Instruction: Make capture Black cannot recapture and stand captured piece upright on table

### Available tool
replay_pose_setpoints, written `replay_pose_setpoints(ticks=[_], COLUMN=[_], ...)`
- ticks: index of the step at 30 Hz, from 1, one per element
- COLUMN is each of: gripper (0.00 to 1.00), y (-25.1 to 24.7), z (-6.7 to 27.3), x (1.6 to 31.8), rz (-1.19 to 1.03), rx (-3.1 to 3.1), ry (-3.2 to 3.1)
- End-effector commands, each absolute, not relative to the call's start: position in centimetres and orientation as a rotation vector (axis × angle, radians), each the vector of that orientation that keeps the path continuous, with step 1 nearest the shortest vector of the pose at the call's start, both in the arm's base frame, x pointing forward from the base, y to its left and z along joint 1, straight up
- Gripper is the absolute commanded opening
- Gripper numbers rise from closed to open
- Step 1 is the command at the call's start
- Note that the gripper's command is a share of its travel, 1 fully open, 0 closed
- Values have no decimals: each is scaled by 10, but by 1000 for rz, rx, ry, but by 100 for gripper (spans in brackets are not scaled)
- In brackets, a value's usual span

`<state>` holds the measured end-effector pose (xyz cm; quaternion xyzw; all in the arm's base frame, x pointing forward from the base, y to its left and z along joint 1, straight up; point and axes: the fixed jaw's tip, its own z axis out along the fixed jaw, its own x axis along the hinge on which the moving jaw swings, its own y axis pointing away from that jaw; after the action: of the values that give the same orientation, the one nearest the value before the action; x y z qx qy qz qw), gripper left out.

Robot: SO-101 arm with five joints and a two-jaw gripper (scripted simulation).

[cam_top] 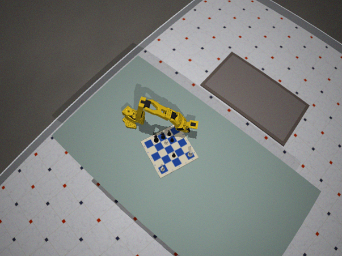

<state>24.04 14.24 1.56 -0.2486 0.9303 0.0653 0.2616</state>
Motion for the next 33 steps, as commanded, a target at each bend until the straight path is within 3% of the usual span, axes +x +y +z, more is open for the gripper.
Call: replay_pose_setpoints(ticks=[1, 33], gripper=[0, 0], y=[141, 142], z=[21, 16], x=[244, 246], rz=[178, 177], rx=[-654, -651], ry=[2516, 2516])
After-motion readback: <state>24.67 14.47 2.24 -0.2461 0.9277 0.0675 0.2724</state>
